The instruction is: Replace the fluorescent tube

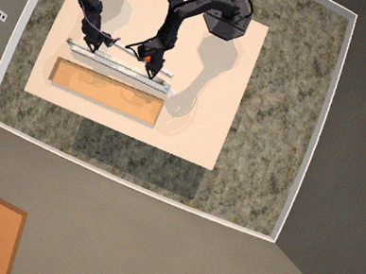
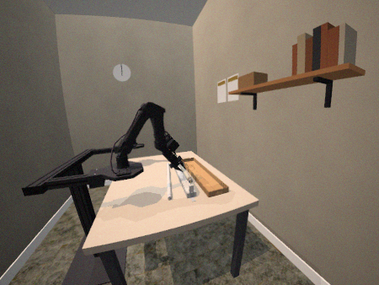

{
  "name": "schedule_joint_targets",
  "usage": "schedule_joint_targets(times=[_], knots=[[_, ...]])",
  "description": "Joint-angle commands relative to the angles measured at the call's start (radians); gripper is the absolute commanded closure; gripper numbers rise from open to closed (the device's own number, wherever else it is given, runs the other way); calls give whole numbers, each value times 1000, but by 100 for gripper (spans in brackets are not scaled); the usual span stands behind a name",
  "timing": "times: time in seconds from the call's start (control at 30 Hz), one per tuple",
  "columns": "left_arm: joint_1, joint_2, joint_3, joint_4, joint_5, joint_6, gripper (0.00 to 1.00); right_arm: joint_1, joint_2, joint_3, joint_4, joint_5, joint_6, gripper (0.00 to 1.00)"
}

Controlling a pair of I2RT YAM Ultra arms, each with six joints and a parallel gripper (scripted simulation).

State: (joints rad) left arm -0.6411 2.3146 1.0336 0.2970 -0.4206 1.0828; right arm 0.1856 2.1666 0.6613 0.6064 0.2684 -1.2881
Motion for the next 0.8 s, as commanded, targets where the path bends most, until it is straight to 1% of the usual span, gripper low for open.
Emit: schedule_joint_targets(times=[0.0,0.07,0.1,0.17,0.23,0.27,0.3,0.37,0.43,0.47,0.6,0.67,0.77], knots=[[-19,-31,16,-9,12,1,89,13,-39,-5,27,-10,6,89],[-9,-34,7,-16,7,-1,89,5,-43,-4,3,-7,4,89],[-20,-39,12,-15,12,-1,89,14,-47,-22,11,-11,7,89],[-17,-37,12,-12,10,-1,89,13,-48,19,21,-12,6,89],[-16,-38,9,-2,11,-1,89,15,-48,22,22,-12,7,89],[-18,-1,7,-15,31,9,89,15,-51,22,22,-12,7,89],[-21,-15,-1,4,16,-4,89,18,-48,22,25,-19,6,89],[-10,1,30,-14,18,8,89,7,-52,24,21,-14,-7,89],[12,5,32,-17,19,10,89,-17,-51,28,18,-16,-12,89],[10,-12,29,-19,19,11,89,-14,-50,30,16,-17,-8,89],[8,-3,40,-18,19,10,89,-6,-48,28,16,-17,5,89],[21,18,44,-26,20,13,89,-21,4,42,-11,-23,-19,89],[23,8,58,-37,16,18,89,-26,-27,57,-17,-26,-25,89]])
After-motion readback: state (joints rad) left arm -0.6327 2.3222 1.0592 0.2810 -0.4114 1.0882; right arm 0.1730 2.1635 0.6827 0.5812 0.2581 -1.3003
